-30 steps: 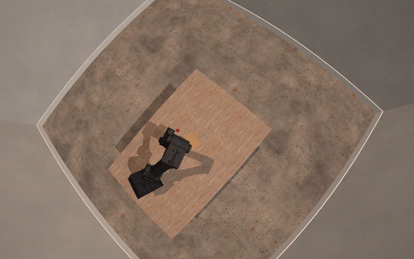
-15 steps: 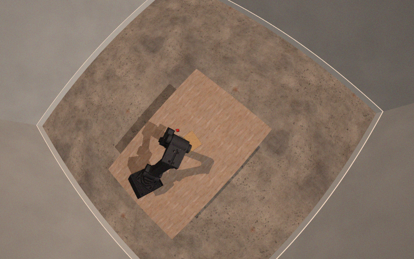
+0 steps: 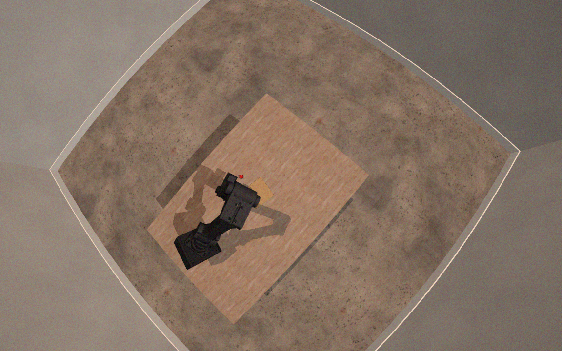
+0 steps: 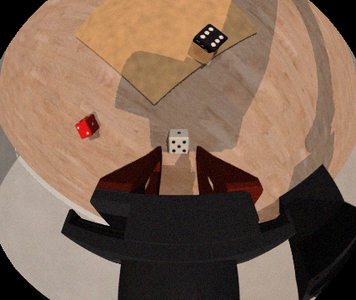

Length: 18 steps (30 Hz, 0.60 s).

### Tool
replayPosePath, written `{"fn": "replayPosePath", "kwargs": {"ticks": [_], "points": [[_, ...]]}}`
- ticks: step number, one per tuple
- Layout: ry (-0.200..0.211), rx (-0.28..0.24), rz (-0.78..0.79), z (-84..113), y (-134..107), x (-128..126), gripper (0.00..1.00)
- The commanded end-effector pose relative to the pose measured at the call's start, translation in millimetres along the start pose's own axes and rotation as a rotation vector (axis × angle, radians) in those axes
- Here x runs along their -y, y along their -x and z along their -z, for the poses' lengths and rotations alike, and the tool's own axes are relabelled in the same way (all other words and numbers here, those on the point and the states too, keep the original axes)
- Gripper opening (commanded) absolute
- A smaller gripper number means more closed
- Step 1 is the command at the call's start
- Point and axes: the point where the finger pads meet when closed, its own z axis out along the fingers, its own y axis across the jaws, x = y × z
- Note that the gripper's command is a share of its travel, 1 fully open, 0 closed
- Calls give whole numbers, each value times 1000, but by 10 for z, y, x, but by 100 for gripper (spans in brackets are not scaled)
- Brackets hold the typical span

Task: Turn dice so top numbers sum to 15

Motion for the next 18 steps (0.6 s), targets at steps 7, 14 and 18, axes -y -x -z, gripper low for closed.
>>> {"fn": "replayPosePath", "kwargs": {"ticks": [7, 14, 18], "points": [[3, 3, 2, -37, 2, -23, 34], [6, 2, 2, -31, -11, -33, 34], [4, 1, 3, -30, -17, -29, 34]]}}
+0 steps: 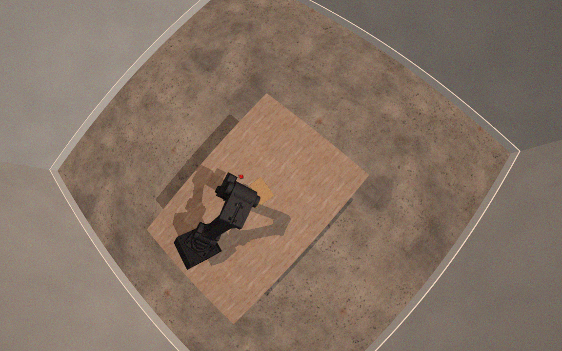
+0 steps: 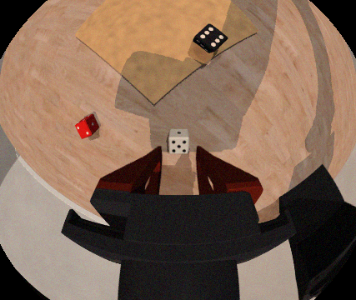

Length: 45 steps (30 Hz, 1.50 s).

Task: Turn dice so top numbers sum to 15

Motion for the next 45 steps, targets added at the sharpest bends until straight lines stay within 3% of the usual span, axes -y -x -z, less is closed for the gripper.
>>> {"fn": "replayPosePath", "kwargs": {"ticks": [1, 36, 45], "points": [[4, 1, 3, -29, -16, -29, 34], [5, 1, 2, -30, -13, -32, 34], [-1, 5, 1, -114, 24, -10, 34]]}}
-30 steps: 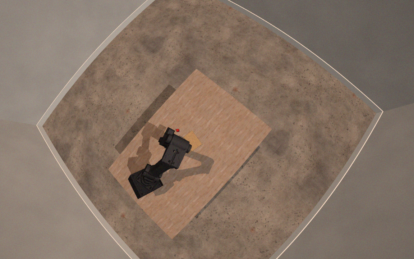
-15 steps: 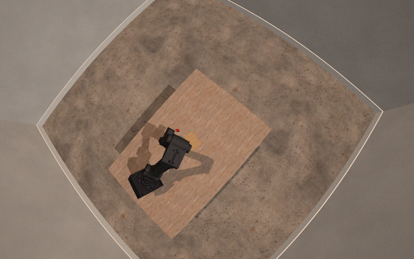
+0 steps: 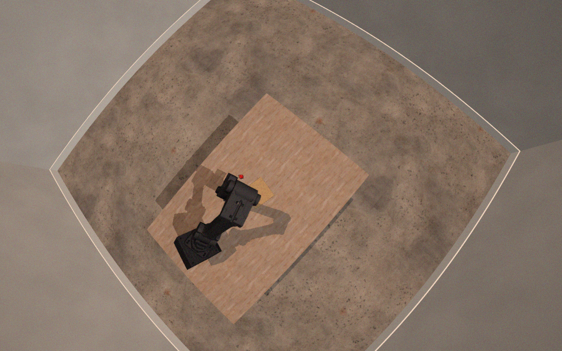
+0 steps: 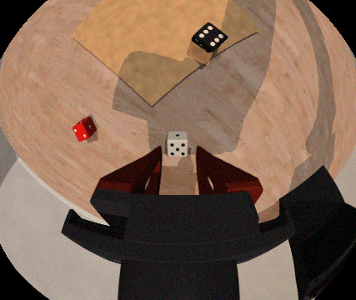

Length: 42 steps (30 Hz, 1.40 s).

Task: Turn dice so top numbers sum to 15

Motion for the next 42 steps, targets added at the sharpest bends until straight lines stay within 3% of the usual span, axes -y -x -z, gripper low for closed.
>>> {"fn": "replayPosePath", "kwargs": {"ticks": [1, 16, 42], "points": [[1, 6, 3, -69, 20, -24, 34], [0, 7, 4, -253, 21, -16, 34], [8, -1, 14, -240, -36, -46, 34]]}}
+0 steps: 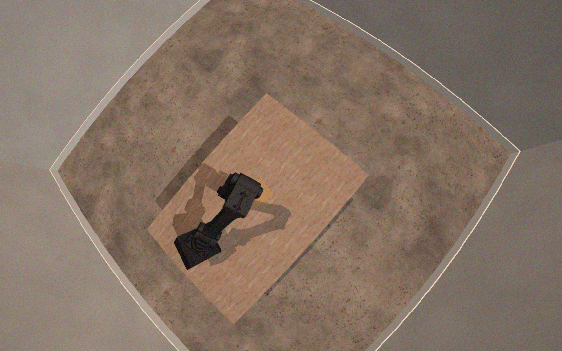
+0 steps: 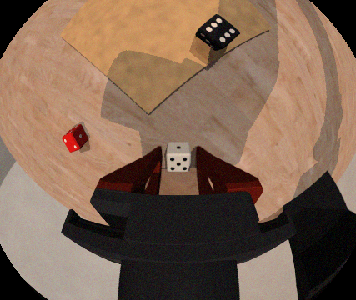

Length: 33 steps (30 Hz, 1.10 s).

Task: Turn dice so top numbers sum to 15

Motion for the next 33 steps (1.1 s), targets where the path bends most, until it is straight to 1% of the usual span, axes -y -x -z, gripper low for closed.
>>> {"fn": "replayPosePath", "kwargs": {"ticks": [1, 15, 16, 33], "points": [[7, -2, 13, -24, -34, -36, 34], [7, -2, 13, -24, -34, -36, 34], [7, -2, 13, -24, -34, -36, 15], [7, -2, 12, -24, -34, -36, 15]]}}
